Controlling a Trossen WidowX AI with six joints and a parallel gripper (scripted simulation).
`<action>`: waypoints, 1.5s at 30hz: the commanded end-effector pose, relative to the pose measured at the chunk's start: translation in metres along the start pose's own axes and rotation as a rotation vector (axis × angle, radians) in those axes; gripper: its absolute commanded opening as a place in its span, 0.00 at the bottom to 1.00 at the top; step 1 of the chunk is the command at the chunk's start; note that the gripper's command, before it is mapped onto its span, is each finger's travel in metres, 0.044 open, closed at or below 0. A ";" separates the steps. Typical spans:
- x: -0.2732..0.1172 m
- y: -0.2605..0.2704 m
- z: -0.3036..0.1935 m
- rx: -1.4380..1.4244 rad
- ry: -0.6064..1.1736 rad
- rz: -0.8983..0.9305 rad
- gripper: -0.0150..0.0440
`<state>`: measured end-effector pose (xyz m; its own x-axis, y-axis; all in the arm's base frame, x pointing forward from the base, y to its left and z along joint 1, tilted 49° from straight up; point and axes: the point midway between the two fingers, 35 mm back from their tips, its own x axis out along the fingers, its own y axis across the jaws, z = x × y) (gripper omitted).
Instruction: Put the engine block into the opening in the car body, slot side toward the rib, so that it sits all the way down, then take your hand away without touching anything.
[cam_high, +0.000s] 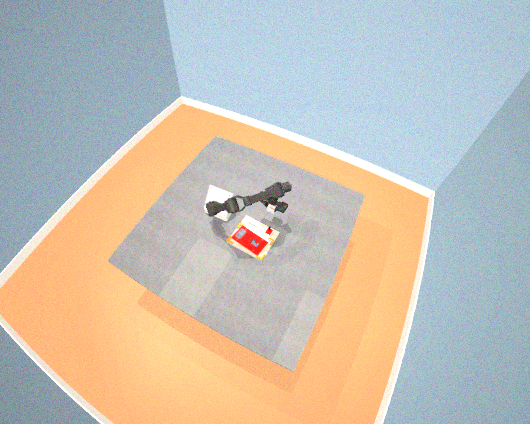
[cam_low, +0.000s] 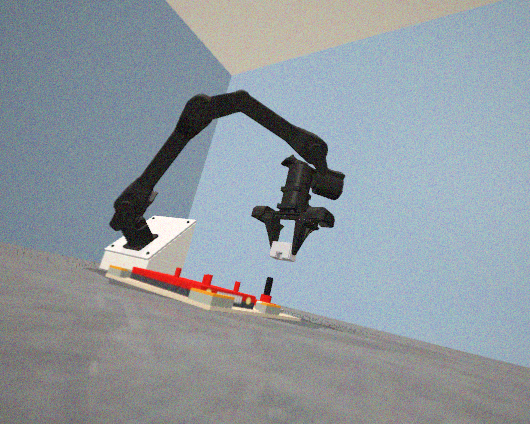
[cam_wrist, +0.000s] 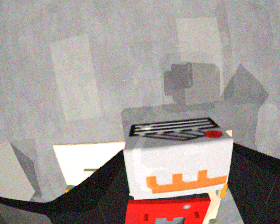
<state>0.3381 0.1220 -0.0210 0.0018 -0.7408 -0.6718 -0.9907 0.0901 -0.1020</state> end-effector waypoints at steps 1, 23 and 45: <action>0.000 -0.001 0.000 0.142 0.001 -0.005 0.25; 0.014 0.000 0.000 0.746 0.000 -0.006 0.25; 0.056 0.000 0.000 0.751 0.002 -0.007 0.25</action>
<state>0.3394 0.0855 -0.0538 0.0062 -0.7397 -0.6730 -0.6259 0.5220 -0.5795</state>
